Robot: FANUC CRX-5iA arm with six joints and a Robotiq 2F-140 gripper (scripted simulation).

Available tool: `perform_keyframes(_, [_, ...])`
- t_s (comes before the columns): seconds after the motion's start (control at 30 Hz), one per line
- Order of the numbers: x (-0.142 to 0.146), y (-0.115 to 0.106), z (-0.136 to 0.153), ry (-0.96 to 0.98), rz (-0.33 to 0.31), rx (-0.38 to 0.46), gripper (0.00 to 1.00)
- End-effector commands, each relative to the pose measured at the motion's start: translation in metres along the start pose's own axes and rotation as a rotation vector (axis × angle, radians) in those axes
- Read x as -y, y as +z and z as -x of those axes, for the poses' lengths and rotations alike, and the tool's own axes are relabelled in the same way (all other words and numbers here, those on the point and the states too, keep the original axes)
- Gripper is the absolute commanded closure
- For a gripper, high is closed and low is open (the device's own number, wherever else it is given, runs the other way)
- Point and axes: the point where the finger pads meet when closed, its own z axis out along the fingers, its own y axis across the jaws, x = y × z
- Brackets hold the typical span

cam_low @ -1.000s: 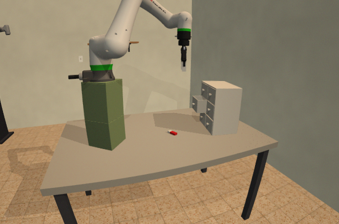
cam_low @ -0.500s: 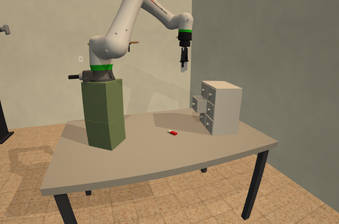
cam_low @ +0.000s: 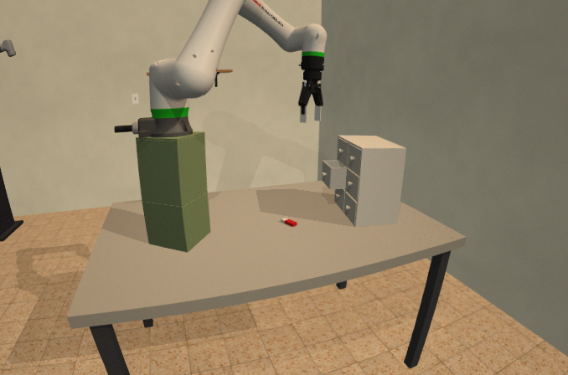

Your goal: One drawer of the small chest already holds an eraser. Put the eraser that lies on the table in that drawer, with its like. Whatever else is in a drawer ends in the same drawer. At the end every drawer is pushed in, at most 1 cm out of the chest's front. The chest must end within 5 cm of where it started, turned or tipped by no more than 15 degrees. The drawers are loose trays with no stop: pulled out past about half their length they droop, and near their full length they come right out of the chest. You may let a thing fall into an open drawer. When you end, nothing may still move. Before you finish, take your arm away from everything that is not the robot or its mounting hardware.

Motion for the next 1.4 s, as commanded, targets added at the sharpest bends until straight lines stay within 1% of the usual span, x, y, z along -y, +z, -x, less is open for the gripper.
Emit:
perform_keyframes(0.0, [0.001, 0.002, -0.002, 0.064, 0.004, 0.001, 0.00])
perform_keyframes(0.4, [0.008, 0.013, -0.011, 0.396, 0.024, 0.007, 0.00])
perform_keyframes(0.47, [0.008, 0.013, -0.011, 0.396, 0.024, 0.007, 0.00])
perform_keyframes(0.97, [0.018, 0.028, -0.023, 0.859, 0.051, 0.016, 0.00])
perform_keyframes(1.03, [0.018, 0.028, -0.023, 0.859, 0.051, 0.016, 0.00])
perform_keyframes(1.37, [0.025, 0.038, -0.031, 1.173, 0.070, 0.022, 0.00])
